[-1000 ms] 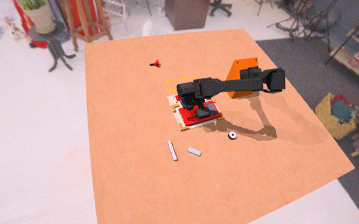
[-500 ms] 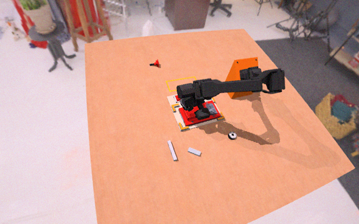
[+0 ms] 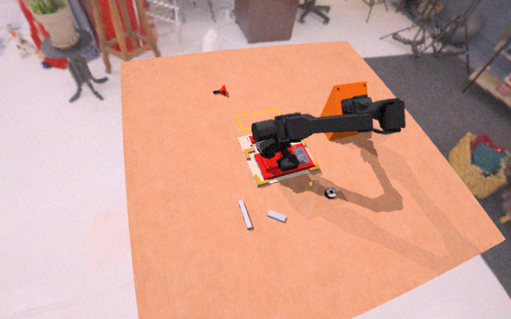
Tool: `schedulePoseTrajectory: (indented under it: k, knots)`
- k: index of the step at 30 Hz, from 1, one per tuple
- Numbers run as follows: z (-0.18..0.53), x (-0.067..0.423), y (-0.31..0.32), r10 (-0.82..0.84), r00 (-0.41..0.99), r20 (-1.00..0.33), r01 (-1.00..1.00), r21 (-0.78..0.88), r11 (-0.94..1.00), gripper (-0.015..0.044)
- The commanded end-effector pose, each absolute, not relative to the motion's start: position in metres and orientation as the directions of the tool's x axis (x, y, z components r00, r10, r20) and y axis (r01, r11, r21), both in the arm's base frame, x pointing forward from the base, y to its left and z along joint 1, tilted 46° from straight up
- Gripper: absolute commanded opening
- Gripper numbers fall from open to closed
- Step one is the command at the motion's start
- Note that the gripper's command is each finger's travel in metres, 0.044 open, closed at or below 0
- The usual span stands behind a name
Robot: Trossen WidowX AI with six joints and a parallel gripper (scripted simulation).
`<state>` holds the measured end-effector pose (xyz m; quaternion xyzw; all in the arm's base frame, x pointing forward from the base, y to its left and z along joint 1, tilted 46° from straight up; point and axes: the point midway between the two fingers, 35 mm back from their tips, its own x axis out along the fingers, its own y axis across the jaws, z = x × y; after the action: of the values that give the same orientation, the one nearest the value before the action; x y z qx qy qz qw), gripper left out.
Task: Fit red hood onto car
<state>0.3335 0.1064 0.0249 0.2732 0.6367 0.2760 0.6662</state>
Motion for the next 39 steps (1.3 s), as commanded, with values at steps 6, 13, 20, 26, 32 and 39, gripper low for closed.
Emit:
schedulePoseTrajectory:
  k: [6,13,20,26,32,39]
  knots:
    - [0.025,0.333,0.106,0.716,0.037,-0.698,-0.020,0.715,0.698,0.0157]
    - [0.025,0.333,0.106,0.716,0.037,-0.698,-0.020,0.715,0.698,0.0341]
    - [0.027,0.334,0.104,0.715,0.037,-0.698,-0.020,0.715,0.699,0.0440]
    - [0.067,0.332,0.063,0.710,0.042,-0.703,-0.019,0.710,0.704,0.0440]
    - [0.075,0.331,0.055,0.710,0.042,-0.702,-0.019,0.710,0.704,0.0440]
    - [0.075,0.331,0.055,0.710,0.042,-0.702,-0.019,0.710,0.704,0.0440]
